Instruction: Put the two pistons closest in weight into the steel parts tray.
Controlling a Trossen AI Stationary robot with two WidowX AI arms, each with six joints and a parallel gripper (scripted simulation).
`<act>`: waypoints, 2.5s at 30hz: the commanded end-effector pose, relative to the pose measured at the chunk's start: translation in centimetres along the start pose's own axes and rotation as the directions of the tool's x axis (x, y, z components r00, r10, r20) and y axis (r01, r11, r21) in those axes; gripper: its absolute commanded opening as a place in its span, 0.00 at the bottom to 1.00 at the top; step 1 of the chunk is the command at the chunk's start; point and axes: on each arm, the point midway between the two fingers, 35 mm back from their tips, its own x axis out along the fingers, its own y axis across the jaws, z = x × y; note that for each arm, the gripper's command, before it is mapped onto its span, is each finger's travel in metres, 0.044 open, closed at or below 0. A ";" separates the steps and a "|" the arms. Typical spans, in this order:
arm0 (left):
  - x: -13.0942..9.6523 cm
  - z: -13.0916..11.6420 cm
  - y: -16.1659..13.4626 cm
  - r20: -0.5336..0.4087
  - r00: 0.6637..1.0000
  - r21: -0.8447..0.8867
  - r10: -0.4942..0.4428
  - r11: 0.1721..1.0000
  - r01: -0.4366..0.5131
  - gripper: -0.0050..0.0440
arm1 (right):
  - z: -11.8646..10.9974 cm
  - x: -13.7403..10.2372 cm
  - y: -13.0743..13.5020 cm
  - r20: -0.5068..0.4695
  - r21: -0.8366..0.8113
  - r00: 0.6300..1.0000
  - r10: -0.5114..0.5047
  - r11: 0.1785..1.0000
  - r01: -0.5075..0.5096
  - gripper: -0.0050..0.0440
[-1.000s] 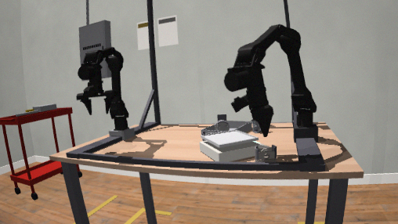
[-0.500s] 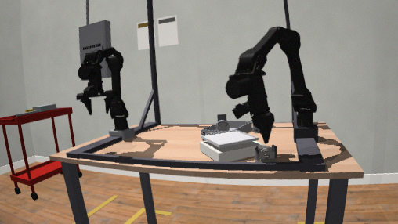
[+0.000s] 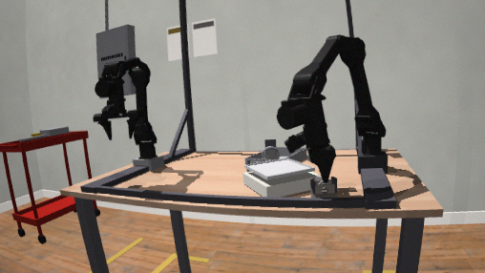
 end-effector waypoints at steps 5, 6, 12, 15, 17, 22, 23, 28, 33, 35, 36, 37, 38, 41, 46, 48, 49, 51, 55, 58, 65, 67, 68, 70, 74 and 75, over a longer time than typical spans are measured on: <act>0.6 0.0 0.5 0.011 1.000 -0.003 0.018 1.000 -0.018 0.87 | 0.5 -0.8 0.0 0.032 0.001 0.999 0.002 1.000 -0.003 0.92; 0.7 0.1 0.5 0.011 1.000 -0.003 0.018 1.000 -0.018 0.87 | 0.5 -0.8 0.0 0.032 0.001 0.999 0.002 1.000 -0.003 0.92; 1.7 0.0 0.5 0.011 1.000 -0.004 0.018 1.000 -0.018 0.87 | 0.5 -0.8 0.0 0.032 0.001 0.999 0.002 1.000 -0.003 0.92; 2.1 0.1 0.5 0.010 1.000 -0.007 0.019 1.000 -0.019 0.87 | 0.5 -0.8 0.0 0.032 0.001 0.999 0.002 1.000 -0.003 0.92; 1.5 0.4 0.8 0.027 0.999 -0.009 0.034 0.999 -0.034 0.43 | 0.5 -0.8 0.0 0.032 0.001 0.999 0.002 1.000 -0.003 0.92; 1.5 0.4 0.7 0.027 0.999 -0.009 0.034 0.999 -0.034 0.43 | 0.5 -0.8 0.0 0.032 0.001 0.999 0.002 1.000 -0.003 0.92; 1.5 0.4 0.7 0.027 0.999 -0.009 0.034 0.999 -0.034 0.43 | 0.5 -0.8 0.0 0.032 0.001 0.999 0.002 1.000 -0.003 0.92; 1.5 0.4 0.7 0.027 0.999 -0.009 0.034 0.999 -0.034 0.43 | 0.5 -0.8 0.0 0.032 0.001 0.999 0.002 1.000 -0.003 0.92; 1.5 0.4 0.7 0.027 0.999 -0.009 0.034 0.999 -0.034 0.43 | 0.5 -0.8 0.0 0.032 0.001 0.999 0.002 1.000 -0.003 0.92; 1.5 0.4 0.7 0.027 0.999 -0.009 0.034 0.999 -0.034 0.43 | 0.5 -0.8 0.0 0.032 0.001 0.999 0.002 1.000 -0.003 0.92; 1.5 0.4 0.7 0.027 0.999 -0.009 0.034 0.999 -0.034 0.43 | 0.5 -0.8 0.0 0.032 0.001 0.999 0.002 1.000 -0.003 0.92; 1.5 0.4 0.7 0.027 0.999 -0.009 0.034 0.999 -0.034 0.43 | 0.5 -0.8 0.0 0.032 0.001 0.999 0.002 1.000 -0.003 0.92; 1.5 0.4 0.7 0.027 0.999 -0.009 0.034 0.999 -0.034 0.43 | 0.5 -0.8 0.0 0.032 0.001 0.999 0.002 1.000 -0.003 0.92; 1.5 0.4 0.7 0.027 0.999 -0.009 0.034 0.999 -0.034 0.43 | 0.5 -0.8 0.0 0.032 0.001 0.999 0.002 1.000 -0.003 0.92; 1.1 0.4 0.9 0.031 0.999 -0.013 0.039 0.999 -0.039 0.43 | 0.5 -0.8 0.0 0.032 0.001 0.999 0.002 1.000 -0.003 0.92; 0.3 0.4 1.1 0.041 0.998 -0.015 0.051 0.999 -0.050 0.43 | 0.5 -0.8 0.0 0.032 0.001 0.999 0.002 1.000 -0.003 0.92; 0.2 0.4 1.1 0.041 0.998 -0.015 0.051 0.999 -0.050 0.43 | 0.5 -0.8 0.0 0.032 0.001 0.999 0.002 1.000 -0.003 0.92; -0.2 0.3 1.0 0.041 0.998 -0.014 0.051 0.999 -0.050 0.43 | 0.5 -0.8 0.0 0.032 0.001 0.999 0.002 1.000 -0.003 0.92; -0.7 0.3 1.0 0.041 0.998 -0.014 0.051 0.999 -0.050 0.43 | 0.5 -0.8 0.0 0.032 0.001 0.999 0.002 1.000 -0.003 0.92; -1.0 0.2 1.0 0.041 0.998 -0.014 0.051 0.999 -0.050 0.43 | 0.5 -0.8 0.0 0.032 0.001 0.999 0.002 1.000 -0.003 0.92; -2.1 0.0 0.9 0.041 0.998 -0.014 0.051 0.999 -0.051 0.43 | 0.5 -0.8 0.0 0.032 0.001 0.999 0.002 1.000 -0.003 0.92; -2.5 -0.1 0.9 0.041 0.998 -0.014 0.051 0.999 -0.051 0.43 | 0.5 -0.8 0.0 0.032 0.001 0.999 0.002 1.000 -0.003 0.92; -2.6 -0.1 0.9 0.041 0.998 -0.014 0.051 0.999 -0.051 0.43 | 0.5 -0.8 0.0 0.032 0.001 0.999 0.002 1.000 -0.003 0.92; -3.0 -0.1 0.9 0.041 0.998 -0.014 0.051 0.999 -0.051 0.43 | 0.5 -0.8 0.0 0.032 0.001 0.999 0.002 1.000 -0.003 0.92; -3.3 -0.2 0.9 0.041 0.998 -0.014 0.051 0.999 -0.051 0.43 | 0.5 -0.8 0.0 0.032 0.001 0.999 0.002 1.000 -0.003 0.92; -3.5 -0.2 0.9 0.041 0.998 -0.014 0.051 0.999 -0.051 0.43 | 0.5 -0.8 0.0 0.032 0.001 0.999 0.002 1.000 -0.003 0.92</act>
